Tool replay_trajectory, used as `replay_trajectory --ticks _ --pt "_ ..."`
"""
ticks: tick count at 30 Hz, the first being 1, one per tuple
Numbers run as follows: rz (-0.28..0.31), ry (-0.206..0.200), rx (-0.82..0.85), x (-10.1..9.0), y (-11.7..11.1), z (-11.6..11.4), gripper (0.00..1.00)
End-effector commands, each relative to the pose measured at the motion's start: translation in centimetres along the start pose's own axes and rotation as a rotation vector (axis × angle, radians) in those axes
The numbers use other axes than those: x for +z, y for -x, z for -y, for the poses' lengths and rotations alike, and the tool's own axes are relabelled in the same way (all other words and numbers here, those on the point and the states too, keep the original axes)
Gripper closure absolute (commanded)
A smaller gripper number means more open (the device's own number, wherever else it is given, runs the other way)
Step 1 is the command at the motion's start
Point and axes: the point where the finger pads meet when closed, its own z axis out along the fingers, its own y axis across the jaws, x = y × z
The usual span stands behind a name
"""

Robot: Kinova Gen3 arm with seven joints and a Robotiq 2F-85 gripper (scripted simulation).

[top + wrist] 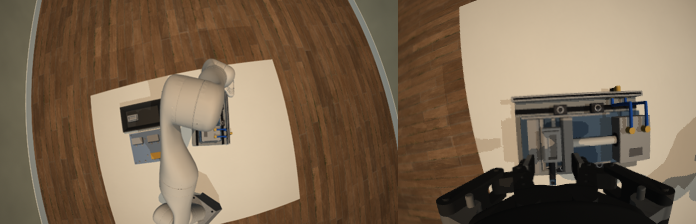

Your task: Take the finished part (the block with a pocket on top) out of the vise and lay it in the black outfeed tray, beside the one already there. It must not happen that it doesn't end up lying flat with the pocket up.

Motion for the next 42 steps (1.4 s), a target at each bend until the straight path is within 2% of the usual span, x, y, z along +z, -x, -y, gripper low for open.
replay_trajectory --ticks 1,27,42 --pt "-0.002 -0.008 -0.007 -0.1 -0.2 0.3 0.33" --pt "-0.002 -0.008 -0.007 0.0 -0.2 0.3 0.33" --pt "-0.002 -0.008 -0.007 1.2 -0.2 0.3 0.33"
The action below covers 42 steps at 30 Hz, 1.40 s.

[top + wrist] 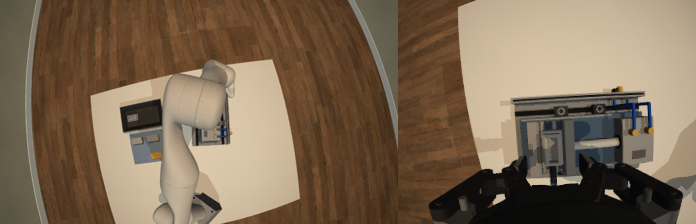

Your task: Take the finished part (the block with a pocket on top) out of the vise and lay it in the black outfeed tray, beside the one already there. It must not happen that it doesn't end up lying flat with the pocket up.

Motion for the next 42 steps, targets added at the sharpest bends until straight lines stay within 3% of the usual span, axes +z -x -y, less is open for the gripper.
replay_trajectory --ticks 1,27,42 --pt "0.0 -0.003 -0.013 0.5 0.1 0.2 0.33" --pt "0.0 -0.004 -0.013 4.8 0.1 0.2 0.33" --pt "0.001 -0.002 -0.013 5.5 0.2 0.2 0.33"
